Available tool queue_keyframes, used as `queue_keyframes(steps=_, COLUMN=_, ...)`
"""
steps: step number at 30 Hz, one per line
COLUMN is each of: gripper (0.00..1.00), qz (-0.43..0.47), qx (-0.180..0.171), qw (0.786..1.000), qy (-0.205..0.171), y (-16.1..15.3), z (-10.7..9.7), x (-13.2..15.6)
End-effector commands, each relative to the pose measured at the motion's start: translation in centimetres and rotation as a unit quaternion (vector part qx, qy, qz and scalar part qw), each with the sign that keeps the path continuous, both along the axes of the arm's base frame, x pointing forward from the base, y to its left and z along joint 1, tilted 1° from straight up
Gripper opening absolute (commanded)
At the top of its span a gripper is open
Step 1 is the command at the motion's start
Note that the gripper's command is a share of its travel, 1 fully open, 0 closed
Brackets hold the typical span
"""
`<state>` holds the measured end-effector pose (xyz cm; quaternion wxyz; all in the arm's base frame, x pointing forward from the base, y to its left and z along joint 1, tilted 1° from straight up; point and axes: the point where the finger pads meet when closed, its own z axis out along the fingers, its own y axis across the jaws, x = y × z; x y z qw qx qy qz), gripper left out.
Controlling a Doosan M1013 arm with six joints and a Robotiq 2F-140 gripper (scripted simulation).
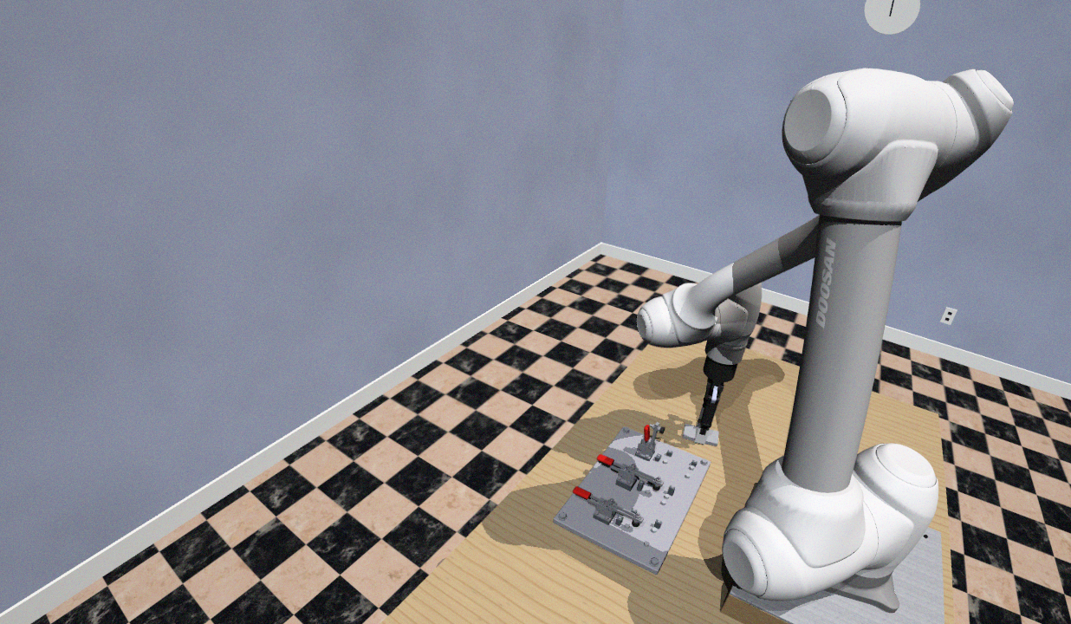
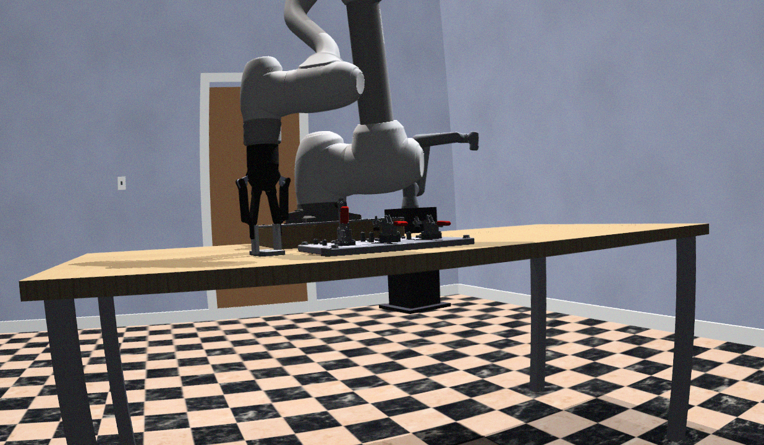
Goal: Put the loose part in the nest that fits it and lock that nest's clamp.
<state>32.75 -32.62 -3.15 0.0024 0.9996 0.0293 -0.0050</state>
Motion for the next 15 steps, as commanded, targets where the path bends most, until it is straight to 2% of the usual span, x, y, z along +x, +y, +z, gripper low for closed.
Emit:
queue_keyframes(steps=1, gripper=0.10, qz=0.000, qx=0.000, qw=1.000, qy=0.001, y=0.04, z=-0.23, x=-0.24)
queue_keyframes(steps=15, gripper=0.10, qz=0.000, qx=0.000, qw=1.000, qy=0.001, y=0.05, z=-0.11, x=-0.24)
